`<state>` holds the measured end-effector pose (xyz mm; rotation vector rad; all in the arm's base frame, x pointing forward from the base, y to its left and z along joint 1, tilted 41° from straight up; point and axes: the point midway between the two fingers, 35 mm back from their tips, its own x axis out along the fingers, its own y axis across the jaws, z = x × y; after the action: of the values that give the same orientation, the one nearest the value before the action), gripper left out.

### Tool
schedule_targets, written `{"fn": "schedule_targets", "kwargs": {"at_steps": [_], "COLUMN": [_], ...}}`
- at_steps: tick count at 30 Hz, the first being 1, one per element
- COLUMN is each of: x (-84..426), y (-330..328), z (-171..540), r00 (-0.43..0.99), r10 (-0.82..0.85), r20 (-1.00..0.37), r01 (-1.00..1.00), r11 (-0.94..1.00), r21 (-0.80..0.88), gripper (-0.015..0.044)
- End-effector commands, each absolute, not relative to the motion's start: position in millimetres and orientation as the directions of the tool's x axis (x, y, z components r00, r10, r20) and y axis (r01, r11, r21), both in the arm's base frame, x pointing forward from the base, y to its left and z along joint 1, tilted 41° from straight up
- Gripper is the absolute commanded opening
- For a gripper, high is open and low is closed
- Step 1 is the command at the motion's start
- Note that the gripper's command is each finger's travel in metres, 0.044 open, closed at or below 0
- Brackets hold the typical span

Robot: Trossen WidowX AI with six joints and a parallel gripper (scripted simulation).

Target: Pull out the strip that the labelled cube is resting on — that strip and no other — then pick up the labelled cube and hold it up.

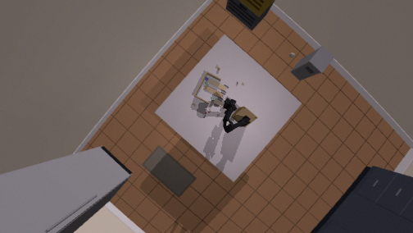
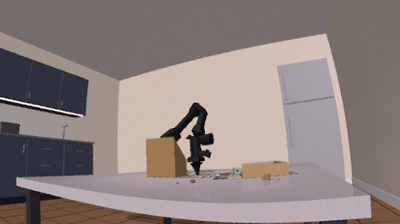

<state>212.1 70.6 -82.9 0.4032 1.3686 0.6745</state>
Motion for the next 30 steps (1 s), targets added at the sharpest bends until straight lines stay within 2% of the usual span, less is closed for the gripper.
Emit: {"fn": "schedule_targets", "kwargs": {"at_steps": [1,30], "x": [194.9,185.3], "y": [72.5,71.1], "z": [-87.0,-88.5], "r00": [0.025,0.025], "r10": [0.649,0.649], "r20": [-0.76,-0.761], "r01": [-0.191,-0.19], "r11": [0.75,0.75], "r21": [0.634,0.634], "gripper": [0.0,0.0]}}
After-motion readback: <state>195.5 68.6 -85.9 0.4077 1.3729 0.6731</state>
